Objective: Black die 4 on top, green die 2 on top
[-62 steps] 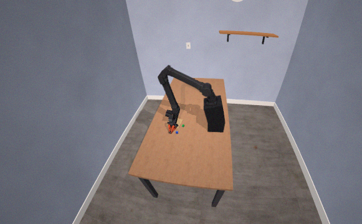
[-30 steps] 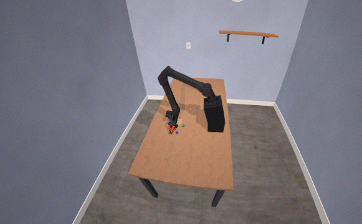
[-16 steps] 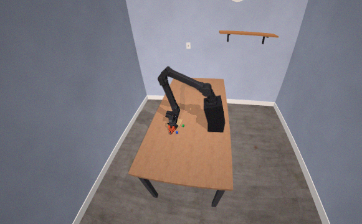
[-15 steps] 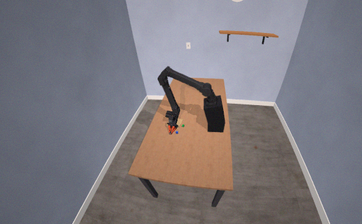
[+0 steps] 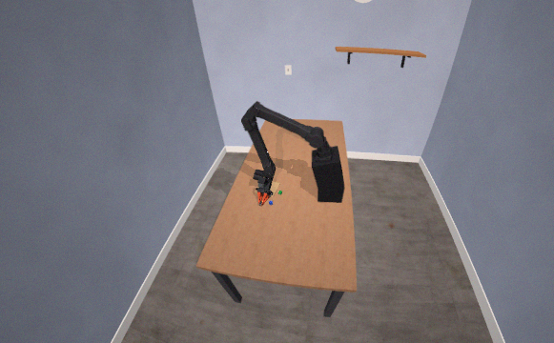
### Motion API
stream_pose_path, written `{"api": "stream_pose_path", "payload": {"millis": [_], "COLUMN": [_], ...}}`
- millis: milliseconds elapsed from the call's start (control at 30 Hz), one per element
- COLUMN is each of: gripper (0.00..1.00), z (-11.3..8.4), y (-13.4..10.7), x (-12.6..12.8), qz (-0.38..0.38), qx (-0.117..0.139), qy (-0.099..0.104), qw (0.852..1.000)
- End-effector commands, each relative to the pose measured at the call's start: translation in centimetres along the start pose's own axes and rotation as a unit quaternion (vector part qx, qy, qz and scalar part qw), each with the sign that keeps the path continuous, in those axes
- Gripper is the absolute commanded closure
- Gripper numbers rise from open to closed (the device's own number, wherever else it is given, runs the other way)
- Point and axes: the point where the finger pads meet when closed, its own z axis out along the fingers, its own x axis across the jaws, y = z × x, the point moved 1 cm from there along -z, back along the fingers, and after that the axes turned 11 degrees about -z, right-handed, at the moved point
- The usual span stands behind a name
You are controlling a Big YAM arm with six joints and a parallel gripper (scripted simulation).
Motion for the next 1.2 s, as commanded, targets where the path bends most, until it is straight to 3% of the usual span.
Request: {"api": "stream_pose_path", "payload": {"millis": [0, 1167], "gripper": [0.86, 0.86], "z": [0.21, 0.34], "y": [0.36, 0.1], "x": [-0.29, -0.15], "qz": [-0.003, -0.002], "qx": [-0.003, -0.003], "qy": [-0.001, -0.001], "qw": [1.0, 1.0]}}
